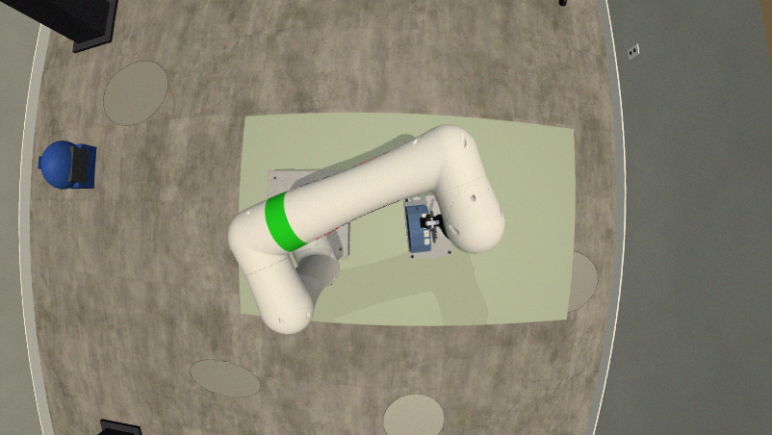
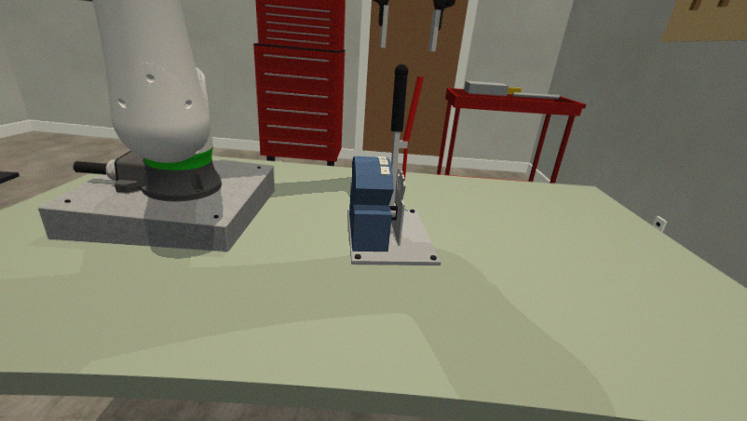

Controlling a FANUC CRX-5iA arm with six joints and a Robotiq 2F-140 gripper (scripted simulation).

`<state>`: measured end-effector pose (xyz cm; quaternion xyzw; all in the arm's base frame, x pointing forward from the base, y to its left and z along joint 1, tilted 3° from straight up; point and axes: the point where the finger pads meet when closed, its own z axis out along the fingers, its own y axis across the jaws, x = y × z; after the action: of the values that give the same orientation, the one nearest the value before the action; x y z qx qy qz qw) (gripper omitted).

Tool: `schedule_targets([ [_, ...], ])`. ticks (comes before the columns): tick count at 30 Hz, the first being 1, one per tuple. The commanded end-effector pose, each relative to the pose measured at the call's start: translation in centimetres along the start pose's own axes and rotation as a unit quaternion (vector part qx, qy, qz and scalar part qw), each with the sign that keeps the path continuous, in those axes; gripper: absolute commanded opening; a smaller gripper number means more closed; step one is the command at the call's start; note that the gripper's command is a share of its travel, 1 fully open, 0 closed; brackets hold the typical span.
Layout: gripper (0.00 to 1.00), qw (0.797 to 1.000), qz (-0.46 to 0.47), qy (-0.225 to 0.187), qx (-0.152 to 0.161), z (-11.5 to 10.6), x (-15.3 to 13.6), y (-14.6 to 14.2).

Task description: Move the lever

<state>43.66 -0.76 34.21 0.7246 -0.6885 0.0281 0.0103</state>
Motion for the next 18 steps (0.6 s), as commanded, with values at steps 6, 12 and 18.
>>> schedule_targets([
  [6, 0.57, 1.000, 0.000, 0.000, 0.000, 0.59, 0.00, -0.02],
  [12, 0.57, 1.000, 0.000, 0.000, 0.000, 0.75, -0.01, -0.03],
  [18, 0.57, 1.000, 0.000, 0.000, 0.000, 0.85, -0.01, -0.03],
])
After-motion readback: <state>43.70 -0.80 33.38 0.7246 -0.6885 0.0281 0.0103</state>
